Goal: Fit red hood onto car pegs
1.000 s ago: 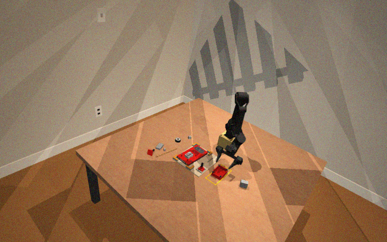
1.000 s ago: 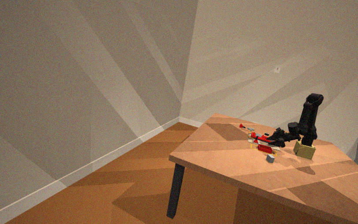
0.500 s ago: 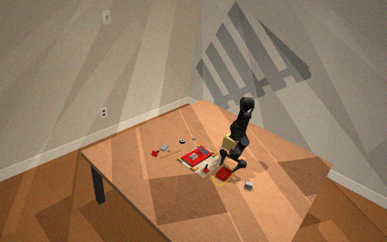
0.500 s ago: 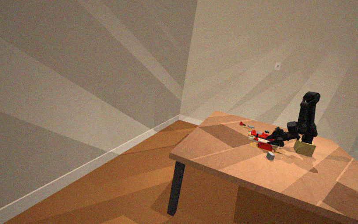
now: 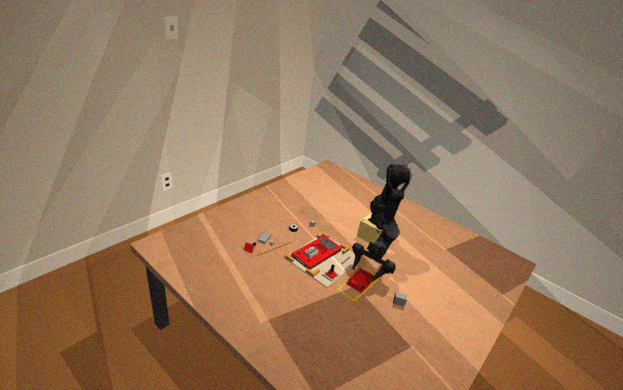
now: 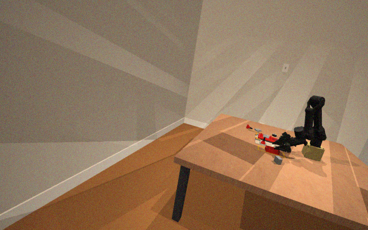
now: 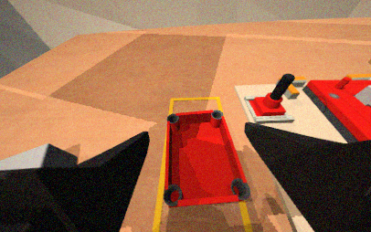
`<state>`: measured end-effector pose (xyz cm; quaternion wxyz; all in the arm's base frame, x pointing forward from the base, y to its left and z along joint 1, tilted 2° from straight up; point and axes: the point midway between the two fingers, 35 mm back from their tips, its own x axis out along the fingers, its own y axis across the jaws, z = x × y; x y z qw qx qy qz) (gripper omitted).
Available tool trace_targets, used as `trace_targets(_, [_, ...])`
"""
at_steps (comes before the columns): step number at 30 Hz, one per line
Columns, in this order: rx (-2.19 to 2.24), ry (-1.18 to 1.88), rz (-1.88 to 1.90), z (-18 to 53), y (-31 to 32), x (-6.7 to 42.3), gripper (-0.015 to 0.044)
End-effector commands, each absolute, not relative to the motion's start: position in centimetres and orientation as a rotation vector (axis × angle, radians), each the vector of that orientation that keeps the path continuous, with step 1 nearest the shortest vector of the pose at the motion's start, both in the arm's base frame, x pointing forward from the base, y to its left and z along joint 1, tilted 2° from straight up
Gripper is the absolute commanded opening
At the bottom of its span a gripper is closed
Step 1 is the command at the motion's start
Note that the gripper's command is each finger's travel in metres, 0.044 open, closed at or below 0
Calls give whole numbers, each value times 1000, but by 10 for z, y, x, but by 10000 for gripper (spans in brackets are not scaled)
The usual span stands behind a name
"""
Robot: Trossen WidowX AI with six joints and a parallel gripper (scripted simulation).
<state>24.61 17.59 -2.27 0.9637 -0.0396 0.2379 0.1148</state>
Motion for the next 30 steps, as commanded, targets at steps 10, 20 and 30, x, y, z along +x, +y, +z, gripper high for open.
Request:
trace_targets(10, [-79,479,236,-35,173,247,440])
trace_targets(20, [-79,479,236,-38,173,248,440])
trace_targets(30, [-79,479,236,-43,173,248,440])
